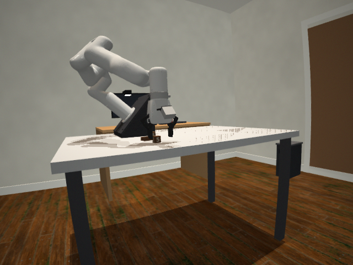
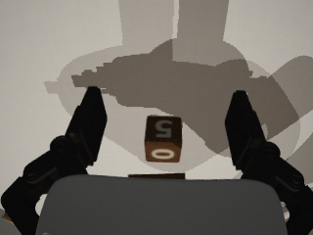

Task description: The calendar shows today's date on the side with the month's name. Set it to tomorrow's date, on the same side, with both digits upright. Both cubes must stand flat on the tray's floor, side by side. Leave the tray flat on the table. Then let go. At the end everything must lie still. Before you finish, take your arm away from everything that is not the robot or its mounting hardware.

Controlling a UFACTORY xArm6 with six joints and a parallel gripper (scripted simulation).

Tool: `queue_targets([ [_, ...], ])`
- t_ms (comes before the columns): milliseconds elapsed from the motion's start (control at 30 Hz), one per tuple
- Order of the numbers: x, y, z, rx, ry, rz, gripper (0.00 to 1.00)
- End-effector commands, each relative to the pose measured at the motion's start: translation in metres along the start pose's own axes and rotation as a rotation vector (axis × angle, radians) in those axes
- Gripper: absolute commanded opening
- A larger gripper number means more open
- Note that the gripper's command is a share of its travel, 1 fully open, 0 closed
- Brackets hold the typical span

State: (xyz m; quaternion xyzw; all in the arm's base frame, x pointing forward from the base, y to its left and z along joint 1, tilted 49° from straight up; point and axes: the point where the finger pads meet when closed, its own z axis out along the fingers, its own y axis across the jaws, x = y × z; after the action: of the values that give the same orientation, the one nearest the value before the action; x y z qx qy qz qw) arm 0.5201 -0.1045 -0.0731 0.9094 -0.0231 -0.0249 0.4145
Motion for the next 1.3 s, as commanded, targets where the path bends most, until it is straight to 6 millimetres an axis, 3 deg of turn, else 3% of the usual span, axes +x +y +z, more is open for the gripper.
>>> queue_targets([
  [0,0.001,0.0,-0.002,0.001,0.004,0.001,1.0],
  [633,0.001,0.0,-0.004,0.001,0.004,0.001,1.0],
  [1100,0.001,0.0,-0.055,0.001,0.004,0.001,1.0],
  [1267,0.001,0.0,-0.061,0.001,0.004,0.001,1.0],
])
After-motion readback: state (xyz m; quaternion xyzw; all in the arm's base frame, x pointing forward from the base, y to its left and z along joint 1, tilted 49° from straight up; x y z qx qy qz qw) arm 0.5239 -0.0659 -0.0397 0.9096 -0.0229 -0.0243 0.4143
